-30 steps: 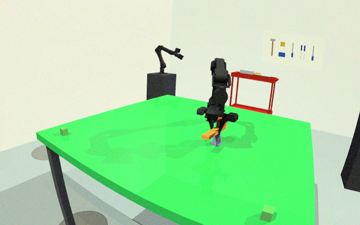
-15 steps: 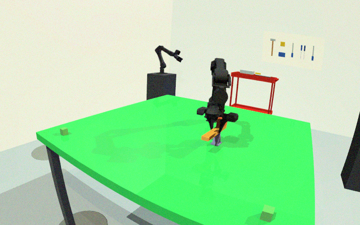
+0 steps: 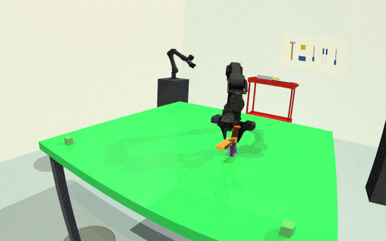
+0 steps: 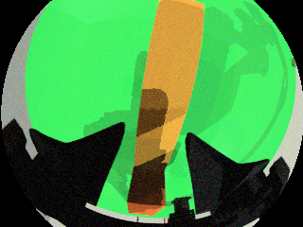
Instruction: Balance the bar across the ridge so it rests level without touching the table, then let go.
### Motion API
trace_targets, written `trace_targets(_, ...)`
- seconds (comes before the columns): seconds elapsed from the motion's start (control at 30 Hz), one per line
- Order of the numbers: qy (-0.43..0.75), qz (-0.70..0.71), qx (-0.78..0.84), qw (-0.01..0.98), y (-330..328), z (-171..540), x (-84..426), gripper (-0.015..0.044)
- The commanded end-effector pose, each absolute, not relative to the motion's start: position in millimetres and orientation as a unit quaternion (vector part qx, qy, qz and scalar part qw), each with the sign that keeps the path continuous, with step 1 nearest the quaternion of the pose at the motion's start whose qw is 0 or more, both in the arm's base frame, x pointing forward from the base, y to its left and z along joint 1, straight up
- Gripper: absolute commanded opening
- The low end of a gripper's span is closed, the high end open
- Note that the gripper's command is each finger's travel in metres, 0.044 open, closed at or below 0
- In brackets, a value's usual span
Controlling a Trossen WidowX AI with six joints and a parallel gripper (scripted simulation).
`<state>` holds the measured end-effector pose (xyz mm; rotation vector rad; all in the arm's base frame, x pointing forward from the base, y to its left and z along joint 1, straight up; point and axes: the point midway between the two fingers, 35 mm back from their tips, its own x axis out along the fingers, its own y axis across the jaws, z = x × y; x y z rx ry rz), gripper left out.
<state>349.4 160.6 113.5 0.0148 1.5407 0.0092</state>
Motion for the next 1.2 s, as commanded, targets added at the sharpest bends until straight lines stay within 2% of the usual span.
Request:
trace_targets(0.0, 0.696, 0.004, 0.006, 0.718, 160, 113, 349, 0.0369)
trace_targets(0.1, 0.696, 0.004, 0.006, 0.718, 160, 113, 349, 0.044)
trace_targets(0.23, 0.695, 0.005, 0.007, 0.719, 161, 122, 350, 0.044)
trace_targets(0.5, 0.677, 0.013, 0.015, 0.736, 159, 211, 345, 0.044)
trace_targets(1.17, 0.676, 0.013, 0.015, 0.736, 158, 213, 345, 0.044)
